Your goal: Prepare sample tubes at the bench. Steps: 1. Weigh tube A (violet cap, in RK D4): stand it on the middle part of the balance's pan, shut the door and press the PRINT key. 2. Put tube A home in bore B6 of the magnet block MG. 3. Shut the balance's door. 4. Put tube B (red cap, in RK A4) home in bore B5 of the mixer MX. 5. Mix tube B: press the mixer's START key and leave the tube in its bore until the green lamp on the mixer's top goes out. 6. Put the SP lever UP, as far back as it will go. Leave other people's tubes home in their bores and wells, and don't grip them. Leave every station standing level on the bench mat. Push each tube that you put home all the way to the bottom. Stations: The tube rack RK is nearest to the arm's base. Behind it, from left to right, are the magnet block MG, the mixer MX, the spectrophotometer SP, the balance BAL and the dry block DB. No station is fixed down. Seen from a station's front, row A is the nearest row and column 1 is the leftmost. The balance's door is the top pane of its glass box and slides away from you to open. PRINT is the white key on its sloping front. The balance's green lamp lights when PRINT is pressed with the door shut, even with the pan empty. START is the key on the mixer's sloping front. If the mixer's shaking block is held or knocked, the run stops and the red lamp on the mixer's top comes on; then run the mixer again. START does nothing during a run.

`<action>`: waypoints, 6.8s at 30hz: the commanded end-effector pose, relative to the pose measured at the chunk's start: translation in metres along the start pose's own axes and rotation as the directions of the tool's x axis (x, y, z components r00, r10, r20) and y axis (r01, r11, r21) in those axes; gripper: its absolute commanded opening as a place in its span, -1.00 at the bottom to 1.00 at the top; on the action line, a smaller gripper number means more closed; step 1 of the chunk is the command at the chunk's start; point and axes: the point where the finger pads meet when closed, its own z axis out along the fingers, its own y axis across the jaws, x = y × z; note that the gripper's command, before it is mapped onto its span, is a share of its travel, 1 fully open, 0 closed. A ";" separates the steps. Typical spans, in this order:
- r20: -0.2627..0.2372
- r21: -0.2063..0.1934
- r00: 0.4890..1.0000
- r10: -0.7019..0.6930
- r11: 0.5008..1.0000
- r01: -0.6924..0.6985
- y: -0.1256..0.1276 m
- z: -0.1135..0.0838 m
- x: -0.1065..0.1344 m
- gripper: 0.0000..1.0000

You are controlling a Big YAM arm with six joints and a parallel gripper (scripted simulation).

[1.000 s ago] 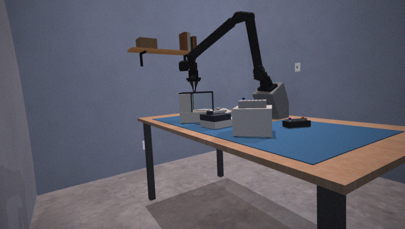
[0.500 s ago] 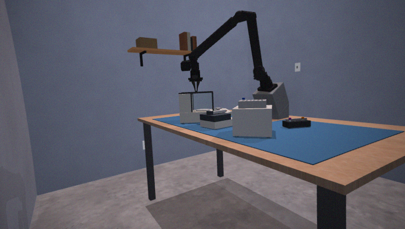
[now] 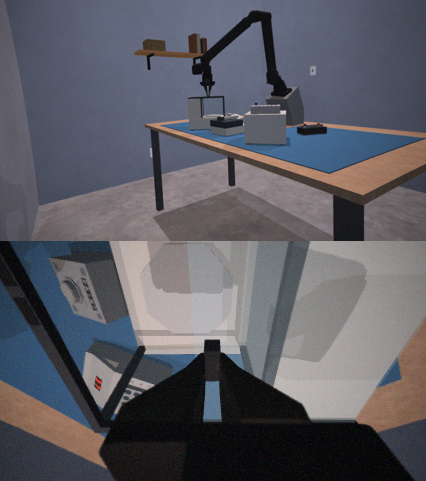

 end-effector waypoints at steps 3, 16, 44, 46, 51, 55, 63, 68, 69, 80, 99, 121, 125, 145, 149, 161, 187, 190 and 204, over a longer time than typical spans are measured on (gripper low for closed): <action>-0.005 0.034 1.000 -0.011 0.999 0.011 0.002 -0.012 0.003 -0.88; -0.005 0.033 1.000 -0.010 0.999 0.010 0.013 -0.011 0.003 -0.88; -0.005 0.033 1.000 -0.011 0.999 0.011 0.037 -0.010 0.003 -0.88; -0.005 0.031 1.000 -0.009 0.999 0.009 0.040 -0.010 0.003 -0.88; -0.005 0.031 1.000 -0.009 0.999 0.010 0.045 -0.010 0.003 -0.88; -0.005 0.031 1.000 -0.009 0.999 0.010 0.049 -0.010 0.003 -0.88; -0.005 0.030 1.000 -0.009 0.999 0.009 0.055 -0.010 0.003 -0.88; -0.005 0.031 1.000 -0.009 0.999 0.009 0.060 -0.010 0.003 -0.88; -0.005 0.031 1.000 -0.009 0.999 0.009 0.061 -0.010 0.003 -0.88; -0.005 0.030 1.000 -0.009 1.000 0.009 0.070 -0.009 0.003 -0.88; -0.005 0.029 1.000 -0.009 1.000 0.009 0.087 -0.008 0.003 -0.88; -0.001 0.014 1.000 -0.003 1.000 0.003 0.092 -0.008 0.002 -0.88; -0.001 0.014 1.000 -0.003 1.000 0.003 0.092 -0.008 0.002 -0.88; -0.001 0.014 1.000 -0.003 1.000 0.003 0.092 -0.008 0.002 -0.88; -0.001 0.014 1.000 -0.003 1.000 0.003 0.092 -0.008 0.002 -0.88; -0.001 0.014 1.000 -0.003 1.000 0.003 0.092 -0.008 0.002 -0.88; -0.002 0.031 1.000 -0.019 0.999 0.019 0.065 -0.013 -0.003 -0.40; -0.008 0.046 1.000 -0.025 0.999 0.025 0.063 -0.021 -0.001 -0.40; -0.012 0.053 1.000 -0.020 0.998 0.021 0.064 -0.044 0.001 -0.40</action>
